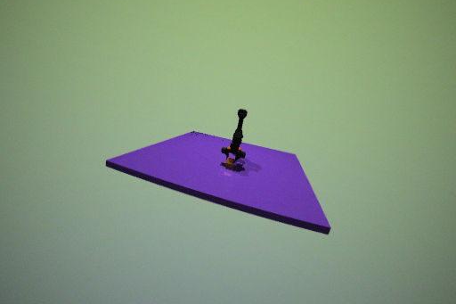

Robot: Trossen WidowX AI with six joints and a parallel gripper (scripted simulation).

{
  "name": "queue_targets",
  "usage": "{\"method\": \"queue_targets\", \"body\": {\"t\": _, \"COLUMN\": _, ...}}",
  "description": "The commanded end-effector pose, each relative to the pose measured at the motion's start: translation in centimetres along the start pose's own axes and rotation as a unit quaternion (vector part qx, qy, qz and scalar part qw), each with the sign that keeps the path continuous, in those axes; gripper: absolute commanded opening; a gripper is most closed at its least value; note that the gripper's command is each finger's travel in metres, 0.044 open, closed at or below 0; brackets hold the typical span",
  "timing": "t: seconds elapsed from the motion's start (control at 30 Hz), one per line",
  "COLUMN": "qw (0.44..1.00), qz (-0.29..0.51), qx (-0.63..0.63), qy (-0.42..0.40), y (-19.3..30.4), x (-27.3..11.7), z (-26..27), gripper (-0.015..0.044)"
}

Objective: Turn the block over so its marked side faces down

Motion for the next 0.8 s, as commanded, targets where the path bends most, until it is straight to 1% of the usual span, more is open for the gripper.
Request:
{"method": "queue_targets", "body": {"t": 0.0, "qw": 1.000, "qz": -0.026, "qx": -0.002, "qy": -0.003, "y": 1.1, "x": 0.2, "z": -0.3, "gripper": 0.0000}}
{"method": "queue_targets", "body": {"t": 0.33, "qw": 0.995, "qz": -0.099, "qx": 0.001, "qy": -0.018, "y": 2.9, "x": -0.6, "z": -0.8, "gripper": 0.0000}}
{"method": "queue_targets", "body": {"t": 0.77, "qw": 0.993, "qz": -0.114, "qx": 0.001, "qy": -0.021, "y": 2.9, "x": -0.8, "z": -0.8, "gripper": 0.0000}}
Point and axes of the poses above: the point midway between the two fingers, 35 mm back from their tips, its own x axis out along the fingers, its own z axis across the jaws, y = z × x, the point moved 8 cm from there along -x, back along the fingers, and after that the axes turned 12 degrees about x, right-handed, at the moved point
